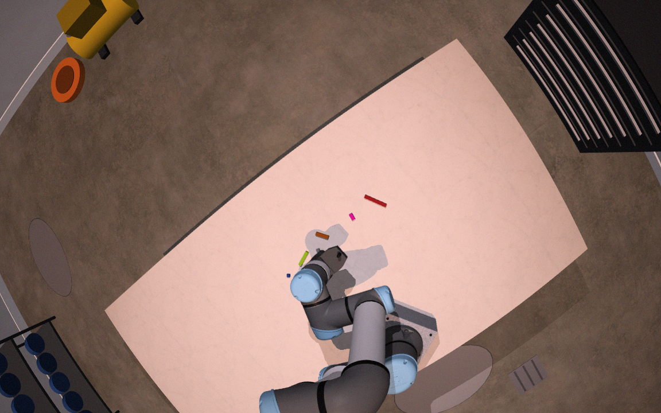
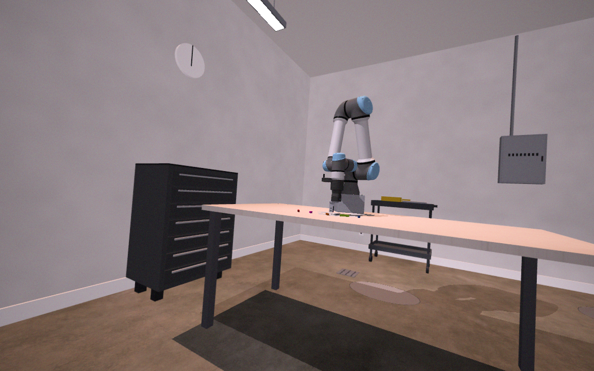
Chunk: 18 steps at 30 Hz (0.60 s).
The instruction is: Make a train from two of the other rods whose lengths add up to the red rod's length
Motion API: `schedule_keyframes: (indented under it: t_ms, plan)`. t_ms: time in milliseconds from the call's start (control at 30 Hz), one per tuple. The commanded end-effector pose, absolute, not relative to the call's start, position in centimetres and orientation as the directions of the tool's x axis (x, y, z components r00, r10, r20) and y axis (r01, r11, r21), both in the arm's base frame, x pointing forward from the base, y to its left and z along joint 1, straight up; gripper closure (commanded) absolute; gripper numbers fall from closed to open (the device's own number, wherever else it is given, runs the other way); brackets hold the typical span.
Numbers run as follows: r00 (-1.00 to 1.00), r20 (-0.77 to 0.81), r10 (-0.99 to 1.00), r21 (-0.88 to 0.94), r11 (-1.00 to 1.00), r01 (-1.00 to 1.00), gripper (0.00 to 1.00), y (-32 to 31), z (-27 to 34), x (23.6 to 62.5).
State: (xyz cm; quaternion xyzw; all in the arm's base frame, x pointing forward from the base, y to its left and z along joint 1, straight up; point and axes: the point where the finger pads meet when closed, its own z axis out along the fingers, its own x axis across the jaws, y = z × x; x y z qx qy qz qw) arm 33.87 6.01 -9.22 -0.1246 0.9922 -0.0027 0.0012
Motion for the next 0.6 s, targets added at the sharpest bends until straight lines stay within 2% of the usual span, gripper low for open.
schedule_keyframes:
  t_ms: [0,567]
  plan:
    - [-0.969,-0.003,-0.247,-0.006,0.969,-0.247,0.76,6.01,-9.2,33.91]
    - [-0.969,-0.003,-0.247,-0.006,0.969,-0.247,0.76,6.01,-9.53,33.91]
